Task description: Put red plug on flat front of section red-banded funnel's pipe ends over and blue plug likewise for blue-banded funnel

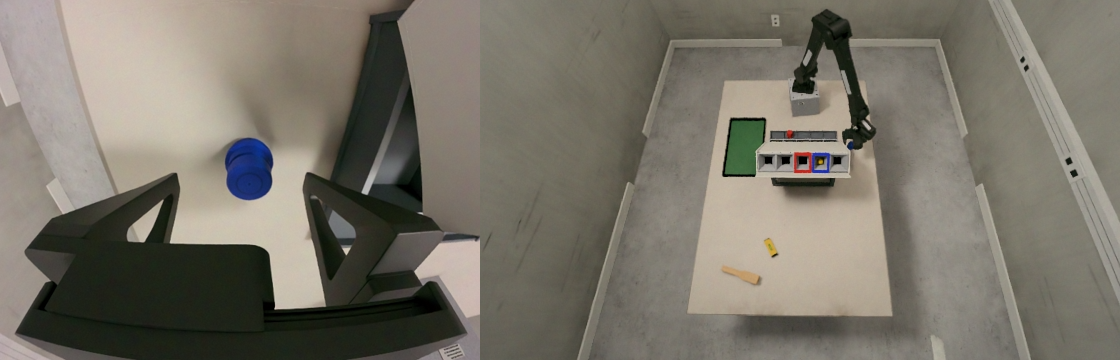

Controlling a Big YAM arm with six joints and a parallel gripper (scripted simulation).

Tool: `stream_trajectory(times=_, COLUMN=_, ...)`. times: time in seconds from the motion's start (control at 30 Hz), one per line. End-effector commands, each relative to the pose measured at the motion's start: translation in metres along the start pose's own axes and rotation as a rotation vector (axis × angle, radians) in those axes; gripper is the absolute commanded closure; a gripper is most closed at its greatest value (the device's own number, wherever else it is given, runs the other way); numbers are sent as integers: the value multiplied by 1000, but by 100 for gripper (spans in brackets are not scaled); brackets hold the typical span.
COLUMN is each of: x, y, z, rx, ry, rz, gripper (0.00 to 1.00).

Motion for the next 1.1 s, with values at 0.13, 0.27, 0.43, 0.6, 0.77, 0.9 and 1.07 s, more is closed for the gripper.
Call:
stream_trajectory(times=0.13, x=3, y=-23, z=-2, rx=8, ry=1, rz=9, gripper=13)
stream_trajectory(times=0.27, x=3, y=-26, z=-2, rx=7, ry=1, rz=8, gripper=13)
stream_trajectory(times=0.43, x=5, y=-29, z=-3, rx=1, ry=1, rz=0, gripper=13)
stream_trajectory(times=0.6, x=6, y=-33, z=-4, rx=-4, ry=1, rz=-8, gripper=13)
stream_trajectory(times=0.77, x=7, y=-36, z=-5, rx=-9, ry=0, rz=-14, gripper=13)
stream_trajectory(times=0.9, x=8, y=-37, z=-5, rx=-4, ry=-2, rz=-9, gripper=13)
stream_trajectory(times=1.07, x=8, y=-38, z=-6, rx=4, ry=-6, rz=0, gripper=13)
Point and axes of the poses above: the point where the finger pads meet when closed, its own y axis back along the fingers, its own z axis across the jaws, x = y × z, the point moved 3 cm from there along y, back along the fingers, and after that the axes turned 6 degrees about y, right-handed, at the moved point
